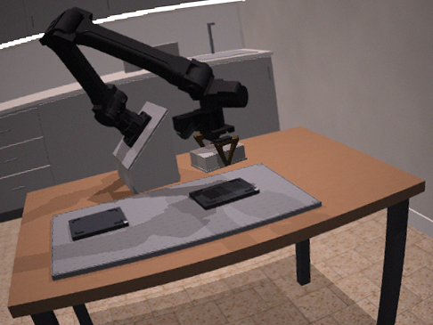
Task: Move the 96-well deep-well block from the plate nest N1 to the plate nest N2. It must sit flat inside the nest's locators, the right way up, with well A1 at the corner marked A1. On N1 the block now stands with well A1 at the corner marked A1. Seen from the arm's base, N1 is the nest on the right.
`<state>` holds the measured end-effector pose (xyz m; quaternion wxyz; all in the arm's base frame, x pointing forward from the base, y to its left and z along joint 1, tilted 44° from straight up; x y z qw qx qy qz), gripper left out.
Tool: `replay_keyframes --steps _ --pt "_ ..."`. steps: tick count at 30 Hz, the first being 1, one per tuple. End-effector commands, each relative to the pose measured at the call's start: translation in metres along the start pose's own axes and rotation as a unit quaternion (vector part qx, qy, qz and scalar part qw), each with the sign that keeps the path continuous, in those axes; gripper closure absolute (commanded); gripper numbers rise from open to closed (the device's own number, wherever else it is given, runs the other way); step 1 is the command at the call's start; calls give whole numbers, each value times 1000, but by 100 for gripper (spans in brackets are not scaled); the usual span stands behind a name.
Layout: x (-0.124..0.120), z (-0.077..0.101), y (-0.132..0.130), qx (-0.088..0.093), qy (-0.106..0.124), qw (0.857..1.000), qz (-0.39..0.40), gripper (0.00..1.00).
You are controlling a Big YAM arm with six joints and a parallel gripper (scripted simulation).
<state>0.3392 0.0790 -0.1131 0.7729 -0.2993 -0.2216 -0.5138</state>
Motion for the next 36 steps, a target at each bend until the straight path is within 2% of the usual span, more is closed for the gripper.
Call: replay_keyframes --steps 1,36 --pt "-2 20 18 27 1 1000 -10 100" --pt "-4 17 16 22 0 1000 -5 100"
Point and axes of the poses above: the point where the finger pads meet when closed, its own z axis back along the fingers, its own y axis across the jaws, x = y × z, the point moved 1 cm from there along z, back along the fingers, and after that the axes turned 14 degrees about z, right-handed, at the moved point
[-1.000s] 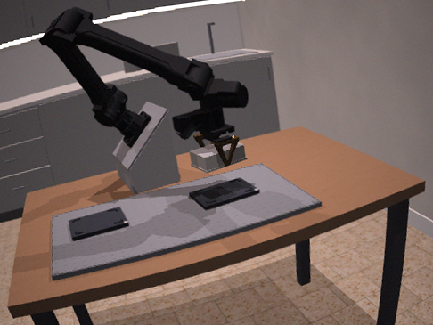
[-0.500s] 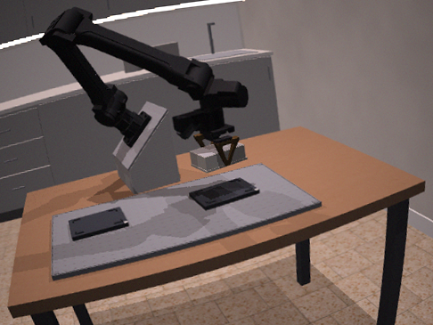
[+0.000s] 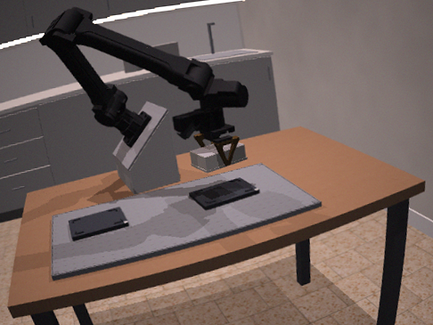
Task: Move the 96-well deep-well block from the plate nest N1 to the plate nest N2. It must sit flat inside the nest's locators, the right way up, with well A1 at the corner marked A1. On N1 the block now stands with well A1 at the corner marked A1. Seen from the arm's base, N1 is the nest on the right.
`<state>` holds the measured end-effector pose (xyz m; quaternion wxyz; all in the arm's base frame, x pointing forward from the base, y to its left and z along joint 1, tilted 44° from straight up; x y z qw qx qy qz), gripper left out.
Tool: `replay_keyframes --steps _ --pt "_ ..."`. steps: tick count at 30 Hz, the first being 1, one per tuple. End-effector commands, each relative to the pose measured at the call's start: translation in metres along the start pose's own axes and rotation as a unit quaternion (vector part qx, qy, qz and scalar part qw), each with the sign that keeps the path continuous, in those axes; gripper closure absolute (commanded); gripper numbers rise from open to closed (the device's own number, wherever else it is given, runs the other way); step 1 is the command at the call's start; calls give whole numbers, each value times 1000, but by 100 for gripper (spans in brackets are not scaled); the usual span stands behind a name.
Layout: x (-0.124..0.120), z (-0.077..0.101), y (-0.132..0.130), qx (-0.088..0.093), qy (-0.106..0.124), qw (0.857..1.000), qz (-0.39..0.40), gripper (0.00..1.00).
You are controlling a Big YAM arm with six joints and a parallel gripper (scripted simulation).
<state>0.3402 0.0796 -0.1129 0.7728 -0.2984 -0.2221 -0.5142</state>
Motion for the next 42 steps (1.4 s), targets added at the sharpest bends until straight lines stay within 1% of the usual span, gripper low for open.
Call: replay_keyframes --steps 1,42 --pt "-5 16 14 21 -1 1000 -4 100" --pt "-6 13 7 17 -1 1000 -1 100"
Point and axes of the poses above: the point where the finger pads meet when closed, its own z axis back along the fingers, its own y axis across the jaws, x = y × z, the point moved 1 cm from there along z, back along the fingers, and after that the axes turned 14 degrees about z, right-handed, at the moved point
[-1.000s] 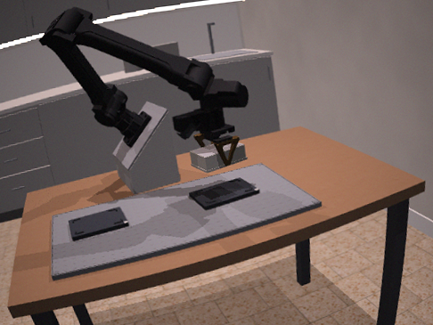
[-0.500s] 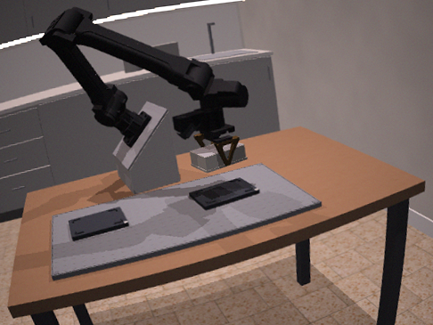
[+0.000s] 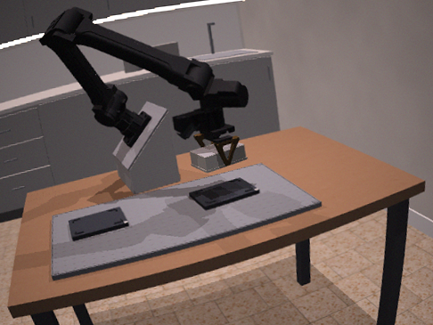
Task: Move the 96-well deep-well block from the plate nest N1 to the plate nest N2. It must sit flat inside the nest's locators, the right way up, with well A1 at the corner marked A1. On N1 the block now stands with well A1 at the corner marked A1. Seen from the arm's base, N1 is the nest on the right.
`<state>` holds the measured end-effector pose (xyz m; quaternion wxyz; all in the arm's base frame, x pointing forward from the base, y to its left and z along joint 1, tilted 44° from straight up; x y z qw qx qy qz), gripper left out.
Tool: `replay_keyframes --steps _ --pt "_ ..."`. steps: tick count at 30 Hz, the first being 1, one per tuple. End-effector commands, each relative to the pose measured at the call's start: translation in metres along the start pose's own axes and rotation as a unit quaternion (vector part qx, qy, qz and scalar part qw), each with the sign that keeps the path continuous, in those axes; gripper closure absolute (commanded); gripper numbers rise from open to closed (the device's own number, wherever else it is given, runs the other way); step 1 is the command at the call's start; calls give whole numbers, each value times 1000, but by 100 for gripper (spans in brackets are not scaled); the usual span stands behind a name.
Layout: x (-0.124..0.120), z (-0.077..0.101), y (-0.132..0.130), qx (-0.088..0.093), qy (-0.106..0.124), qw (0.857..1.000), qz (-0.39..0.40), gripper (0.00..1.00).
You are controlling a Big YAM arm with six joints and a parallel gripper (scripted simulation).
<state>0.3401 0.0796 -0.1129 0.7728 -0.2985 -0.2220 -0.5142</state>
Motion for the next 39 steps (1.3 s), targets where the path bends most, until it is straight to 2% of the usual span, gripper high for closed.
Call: replay_keyframes --steps 1,25,26,29,32,35,39 --pt "-6 13 7 17 -1 1000 -1 100" --pt "-6 13 6 17 -1 1000 0 100" --pt "-10 5 2 13 -3 1000 1 100" --pt "0 -8 6 5 0 1000 -18 100" --pt "-1 -15 0 0 -1 1000 -19 100" --pt "0 -17 8 5 0 1000 -29 100" --pt "0 -26 3 2 -1 999 -33 100"
Point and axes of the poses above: the point where the finger pads meet when closed, its own z axis back along the fingers, its own y axis across the jaws, x = y × z, the point moved 1 cm from there along z, back along the fingers, and after that the axes turned 14 degrees about z, right-handed, at the moved point
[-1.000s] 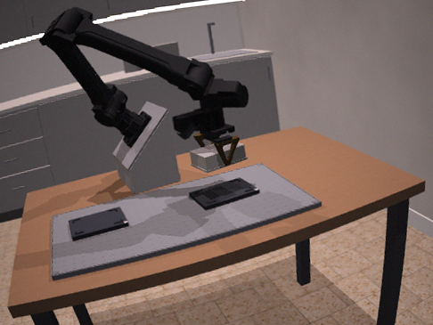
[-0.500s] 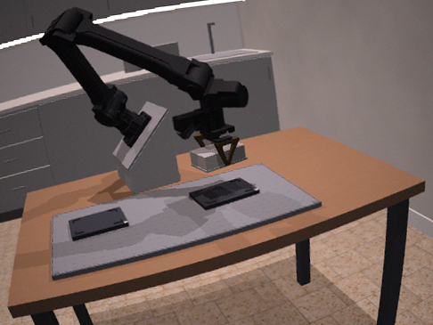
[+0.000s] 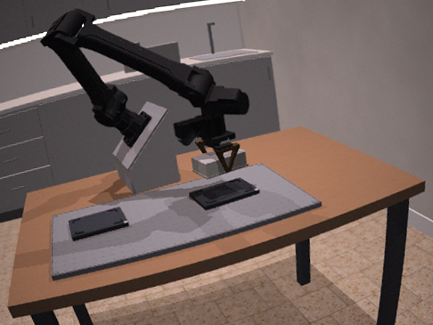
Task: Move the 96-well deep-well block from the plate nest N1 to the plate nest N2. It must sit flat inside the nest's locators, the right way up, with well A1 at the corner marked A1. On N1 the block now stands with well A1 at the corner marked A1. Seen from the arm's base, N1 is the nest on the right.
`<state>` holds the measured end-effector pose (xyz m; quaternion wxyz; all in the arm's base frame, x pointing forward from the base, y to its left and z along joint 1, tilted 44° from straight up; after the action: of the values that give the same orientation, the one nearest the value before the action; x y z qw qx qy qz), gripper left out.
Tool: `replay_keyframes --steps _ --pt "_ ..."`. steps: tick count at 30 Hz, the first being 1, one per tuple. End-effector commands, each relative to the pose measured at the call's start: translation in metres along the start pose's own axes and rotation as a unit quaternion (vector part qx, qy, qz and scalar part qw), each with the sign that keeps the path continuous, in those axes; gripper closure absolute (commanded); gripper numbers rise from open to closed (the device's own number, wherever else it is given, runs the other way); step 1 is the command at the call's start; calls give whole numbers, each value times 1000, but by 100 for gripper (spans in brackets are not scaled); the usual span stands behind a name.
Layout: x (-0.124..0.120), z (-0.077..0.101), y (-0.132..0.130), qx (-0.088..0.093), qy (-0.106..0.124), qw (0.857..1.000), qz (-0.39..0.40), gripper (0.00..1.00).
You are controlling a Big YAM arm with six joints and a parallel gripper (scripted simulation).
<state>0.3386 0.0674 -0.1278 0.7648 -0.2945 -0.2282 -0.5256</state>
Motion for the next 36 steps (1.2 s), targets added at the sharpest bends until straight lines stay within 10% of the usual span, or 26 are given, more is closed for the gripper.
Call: replay_keyframes --steps 1,36 --pt "3 -7 8 3 1 1000 -22 100" --pt "3 -58 6 1 0 999 -48 100"
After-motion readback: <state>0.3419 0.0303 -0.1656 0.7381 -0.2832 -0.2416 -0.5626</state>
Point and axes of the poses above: the point where the finger pads meet when closed, its own z axis back along the fingers, its own y axis across the jaws, x = y × z, the point moved 1 cm from there along z, back along the fingers, and after that the axes turned 14 degrees about z, right-handed, at the moved point
